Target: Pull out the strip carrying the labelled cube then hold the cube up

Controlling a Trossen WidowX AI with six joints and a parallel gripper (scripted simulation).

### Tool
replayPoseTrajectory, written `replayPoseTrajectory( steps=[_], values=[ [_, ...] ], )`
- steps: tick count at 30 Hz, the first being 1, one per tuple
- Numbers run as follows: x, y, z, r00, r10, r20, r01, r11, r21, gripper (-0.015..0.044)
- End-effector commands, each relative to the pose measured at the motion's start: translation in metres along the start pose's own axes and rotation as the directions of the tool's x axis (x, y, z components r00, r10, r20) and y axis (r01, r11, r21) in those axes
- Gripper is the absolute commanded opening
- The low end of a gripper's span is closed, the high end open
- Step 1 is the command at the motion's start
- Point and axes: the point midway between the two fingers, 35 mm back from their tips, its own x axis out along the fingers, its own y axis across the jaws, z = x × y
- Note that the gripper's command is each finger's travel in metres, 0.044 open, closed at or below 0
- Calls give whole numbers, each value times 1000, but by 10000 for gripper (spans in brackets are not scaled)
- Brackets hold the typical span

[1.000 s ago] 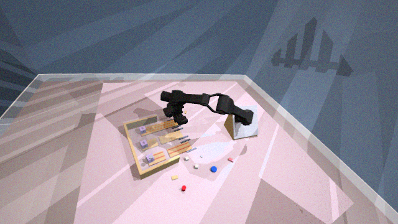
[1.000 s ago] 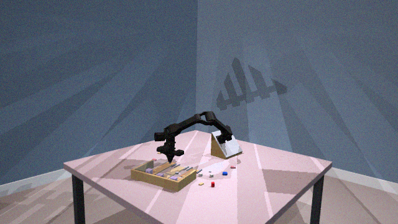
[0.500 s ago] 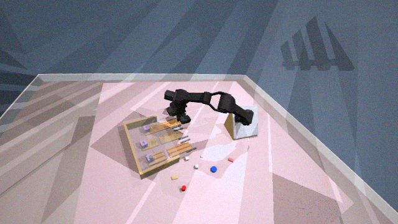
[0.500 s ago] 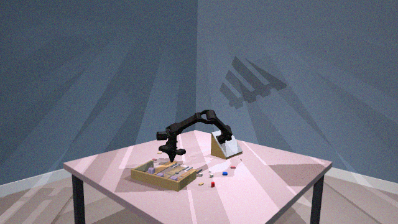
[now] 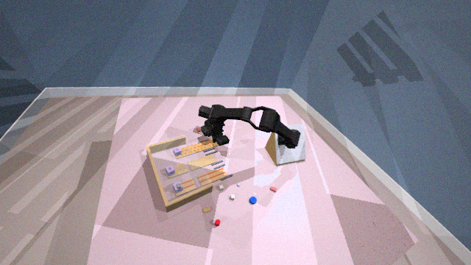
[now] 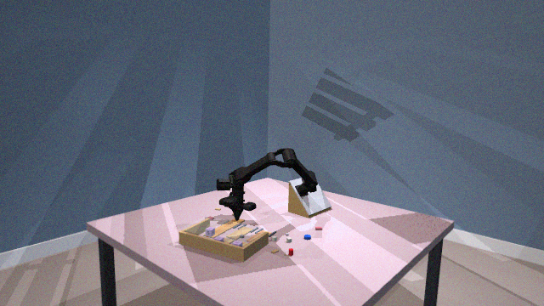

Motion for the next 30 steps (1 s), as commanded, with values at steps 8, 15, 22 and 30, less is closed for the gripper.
replayPoseTrajectory(
  steps=[8, 15, 22, 30],
  values=[
    [6, 1, -26, 1000, 2, -31, -2, 1000, 11, 0],
    [6, 1, -36, 999, 2, -32, -1, 1000, 11, 0],
    [5, 0, -47, 999, 2, -32, -1, 1000, 12, 0],
    [5, 0, -58, 999, 1, -32, -1, 1000, 12, 0]
  ],
)
